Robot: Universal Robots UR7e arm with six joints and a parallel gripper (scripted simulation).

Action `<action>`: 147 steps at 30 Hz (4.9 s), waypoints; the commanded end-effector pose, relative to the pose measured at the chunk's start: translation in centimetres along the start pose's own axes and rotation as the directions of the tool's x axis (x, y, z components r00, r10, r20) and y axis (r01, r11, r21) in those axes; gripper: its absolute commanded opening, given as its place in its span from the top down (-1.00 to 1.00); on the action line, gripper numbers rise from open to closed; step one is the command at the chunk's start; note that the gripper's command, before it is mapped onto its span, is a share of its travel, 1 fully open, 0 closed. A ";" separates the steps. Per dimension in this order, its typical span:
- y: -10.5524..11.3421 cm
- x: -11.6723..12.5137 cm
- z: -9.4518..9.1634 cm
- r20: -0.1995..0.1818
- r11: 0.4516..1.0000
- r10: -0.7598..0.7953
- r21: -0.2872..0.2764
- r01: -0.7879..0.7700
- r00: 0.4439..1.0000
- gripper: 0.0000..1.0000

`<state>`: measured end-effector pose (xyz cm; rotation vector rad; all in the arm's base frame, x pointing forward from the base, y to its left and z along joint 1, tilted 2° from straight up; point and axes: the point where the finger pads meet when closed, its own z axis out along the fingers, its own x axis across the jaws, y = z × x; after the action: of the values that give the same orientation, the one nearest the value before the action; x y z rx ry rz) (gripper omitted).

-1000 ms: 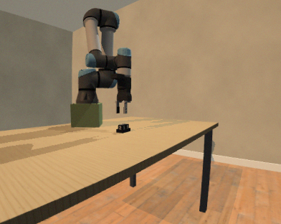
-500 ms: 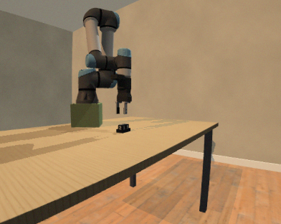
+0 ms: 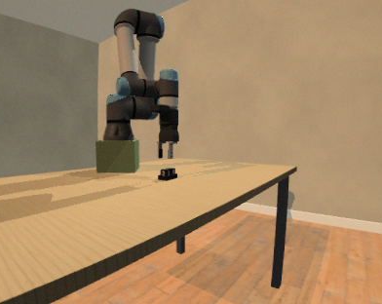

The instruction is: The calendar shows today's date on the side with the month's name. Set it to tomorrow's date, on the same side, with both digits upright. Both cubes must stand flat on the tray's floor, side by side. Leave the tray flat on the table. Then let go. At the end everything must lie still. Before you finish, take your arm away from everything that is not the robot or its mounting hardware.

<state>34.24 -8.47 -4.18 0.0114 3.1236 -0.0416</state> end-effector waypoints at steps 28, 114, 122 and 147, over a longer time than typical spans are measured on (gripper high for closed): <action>0.0 -0.1 3.4 0.001 1.000 0.000 0.001 0.000 1.000 -0.74; 0.0 -0.1 6.3 0.001 1.000 0.000 0.001 0.000 1.000 -0.74; 0.0 -0.1 6.3 0.001 1.000 0.000 0.001 0.000 1.000 -0.74; 0.0 -0.1 6.3 0.001 1.000 0.000 0.001 0.000 1.000 -0.14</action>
<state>34.39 -8.66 -10.48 0.0115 3.1233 -0.0421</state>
